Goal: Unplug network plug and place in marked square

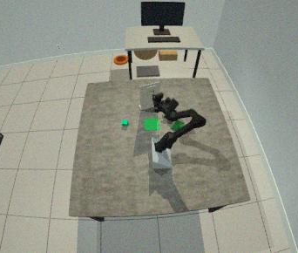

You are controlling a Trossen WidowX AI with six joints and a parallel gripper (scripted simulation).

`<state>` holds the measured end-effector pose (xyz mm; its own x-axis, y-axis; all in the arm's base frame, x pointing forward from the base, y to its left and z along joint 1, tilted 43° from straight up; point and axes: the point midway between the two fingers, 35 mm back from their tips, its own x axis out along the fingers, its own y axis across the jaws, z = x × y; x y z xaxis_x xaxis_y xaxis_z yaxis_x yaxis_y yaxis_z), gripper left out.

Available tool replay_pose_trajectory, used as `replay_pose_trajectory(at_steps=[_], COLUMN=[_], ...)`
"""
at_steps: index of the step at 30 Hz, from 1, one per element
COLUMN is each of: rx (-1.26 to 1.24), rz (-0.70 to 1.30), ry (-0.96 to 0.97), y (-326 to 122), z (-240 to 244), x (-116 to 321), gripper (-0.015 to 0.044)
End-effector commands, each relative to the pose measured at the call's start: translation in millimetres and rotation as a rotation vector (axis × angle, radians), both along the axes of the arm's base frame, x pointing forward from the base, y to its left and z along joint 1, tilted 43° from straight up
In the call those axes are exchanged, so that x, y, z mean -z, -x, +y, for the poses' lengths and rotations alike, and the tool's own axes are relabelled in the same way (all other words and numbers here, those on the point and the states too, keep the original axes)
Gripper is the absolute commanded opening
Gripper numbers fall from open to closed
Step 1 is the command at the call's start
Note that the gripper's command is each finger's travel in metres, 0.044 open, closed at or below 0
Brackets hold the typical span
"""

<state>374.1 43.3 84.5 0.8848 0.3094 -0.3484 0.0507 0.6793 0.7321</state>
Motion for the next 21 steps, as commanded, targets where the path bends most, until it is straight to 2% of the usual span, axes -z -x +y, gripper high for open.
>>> replay_pose_trajectory(at_steps=[1,21], rx=[0.003,0.003], rz=[0.000,-0.002], ry=[-0.003,-0.004], y=[-7,-34], z=[1,5], x=[1,7], gripper=[0.0156,0.0156])
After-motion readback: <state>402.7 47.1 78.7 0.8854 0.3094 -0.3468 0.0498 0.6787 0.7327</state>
